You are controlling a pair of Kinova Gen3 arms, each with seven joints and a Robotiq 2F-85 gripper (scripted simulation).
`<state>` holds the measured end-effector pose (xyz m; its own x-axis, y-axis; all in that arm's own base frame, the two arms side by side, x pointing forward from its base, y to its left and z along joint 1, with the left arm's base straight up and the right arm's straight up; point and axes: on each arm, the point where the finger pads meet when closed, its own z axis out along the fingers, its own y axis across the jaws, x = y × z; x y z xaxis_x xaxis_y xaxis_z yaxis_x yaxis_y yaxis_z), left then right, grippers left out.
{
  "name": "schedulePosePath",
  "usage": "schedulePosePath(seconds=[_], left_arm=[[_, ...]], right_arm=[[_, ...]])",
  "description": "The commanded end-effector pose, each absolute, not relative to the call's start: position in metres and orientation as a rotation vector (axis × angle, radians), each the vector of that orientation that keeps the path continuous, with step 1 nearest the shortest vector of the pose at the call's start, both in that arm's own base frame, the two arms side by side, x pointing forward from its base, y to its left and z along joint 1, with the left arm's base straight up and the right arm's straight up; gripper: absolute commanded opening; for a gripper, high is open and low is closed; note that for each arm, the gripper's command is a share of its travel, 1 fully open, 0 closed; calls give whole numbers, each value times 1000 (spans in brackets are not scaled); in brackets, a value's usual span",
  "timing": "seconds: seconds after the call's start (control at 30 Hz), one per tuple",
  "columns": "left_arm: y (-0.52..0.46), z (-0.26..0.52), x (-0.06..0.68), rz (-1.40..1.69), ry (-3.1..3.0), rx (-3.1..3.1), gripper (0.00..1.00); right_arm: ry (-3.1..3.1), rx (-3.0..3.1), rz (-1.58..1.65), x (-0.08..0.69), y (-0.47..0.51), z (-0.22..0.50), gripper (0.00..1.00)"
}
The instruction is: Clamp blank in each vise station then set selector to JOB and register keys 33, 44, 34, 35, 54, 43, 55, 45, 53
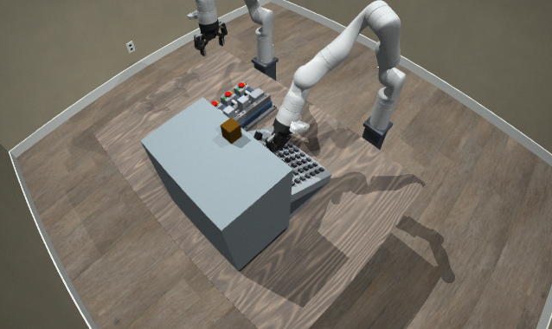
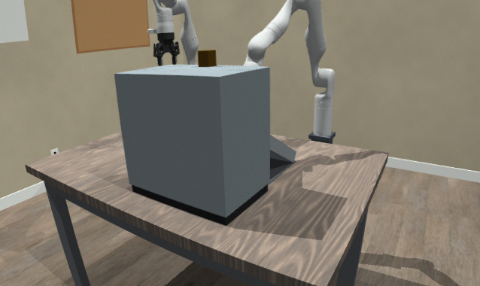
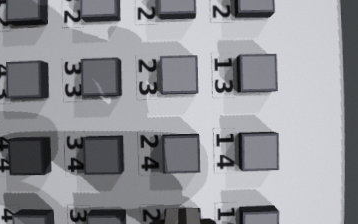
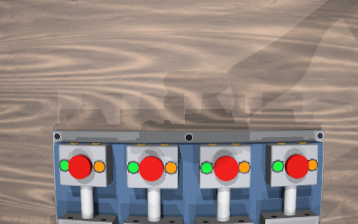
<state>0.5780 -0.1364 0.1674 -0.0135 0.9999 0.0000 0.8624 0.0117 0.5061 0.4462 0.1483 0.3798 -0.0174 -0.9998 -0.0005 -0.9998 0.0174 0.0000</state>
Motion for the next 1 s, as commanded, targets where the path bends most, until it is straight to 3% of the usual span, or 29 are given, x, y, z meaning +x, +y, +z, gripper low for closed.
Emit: schedulePosePath(seconds=[0.0,0.97], left_arm=[[-137,173,576,528,1935,1910,99],[-171,170,578,528,1935,1910,99]], right_arm=[[2239,-2201,-1,446,148,380,1000],[2239,-2201,-1,446,148,380,1000]])
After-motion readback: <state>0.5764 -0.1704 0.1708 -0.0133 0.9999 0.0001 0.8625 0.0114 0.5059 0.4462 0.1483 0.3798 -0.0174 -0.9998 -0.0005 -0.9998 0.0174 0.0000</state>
